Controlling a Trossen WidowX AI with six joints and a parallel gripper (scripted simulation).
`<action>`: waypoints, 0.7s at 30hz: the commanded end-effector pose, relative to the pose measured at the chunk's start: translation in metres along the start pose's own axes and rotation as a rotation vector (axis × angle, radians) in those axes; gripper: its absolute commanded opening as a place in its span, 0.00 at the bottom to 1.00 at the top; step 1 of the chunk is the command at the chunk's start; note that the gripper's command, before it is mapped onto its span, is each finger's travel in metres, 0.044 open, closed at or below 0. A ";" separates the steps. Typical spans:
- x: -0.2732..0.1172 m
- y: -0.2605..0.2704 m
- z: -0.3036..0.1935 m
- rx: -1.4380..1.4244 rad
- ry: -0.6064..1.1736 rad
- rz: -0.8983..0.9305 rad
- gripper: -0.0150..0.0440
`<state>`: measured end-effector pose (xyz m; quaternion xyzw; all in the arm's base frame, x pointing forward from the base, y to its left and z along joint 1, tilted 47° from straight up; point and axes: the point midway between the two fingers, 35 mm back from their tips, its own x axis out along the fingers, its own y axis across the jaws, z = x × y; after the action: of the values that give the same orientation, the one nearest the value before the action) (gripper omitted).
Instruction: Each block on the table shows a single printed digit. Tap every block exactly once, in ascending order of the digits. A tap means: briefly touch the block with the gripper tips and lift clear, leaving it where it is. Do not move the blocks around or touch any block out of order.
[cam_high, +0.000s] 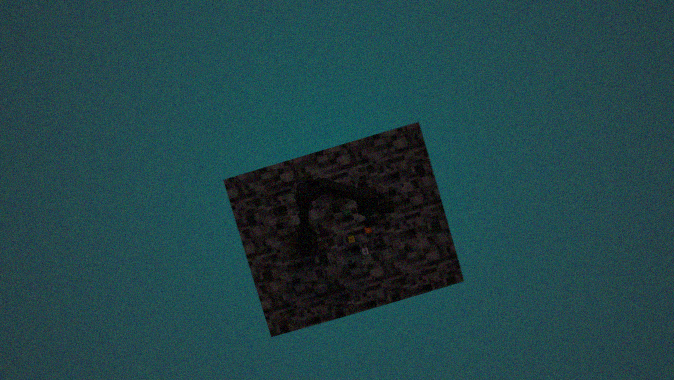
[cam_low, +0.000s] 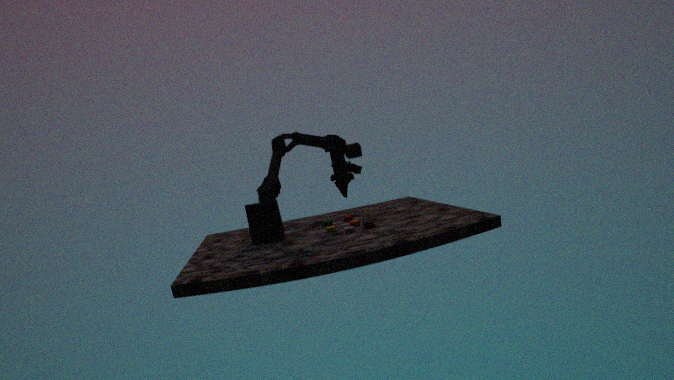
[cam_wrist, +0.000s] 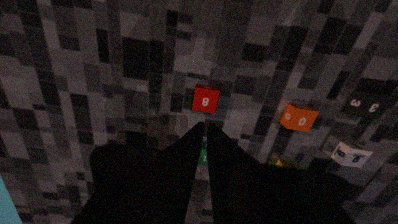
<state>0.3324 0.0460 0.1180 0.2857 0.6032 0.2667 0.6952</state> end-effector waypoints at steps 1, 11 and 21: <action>0.052 0.006 -0.009 0.009 0.024 0.016 0.29; 0.060 0.006 -0.009 0.009 0.024 0.017 0.29; 0.076 0.006 -0.010 0.009 0.024 0.017 0.29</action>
<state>0.3347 0.1009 0.0757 0.2881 0.6061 0.2752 0.6884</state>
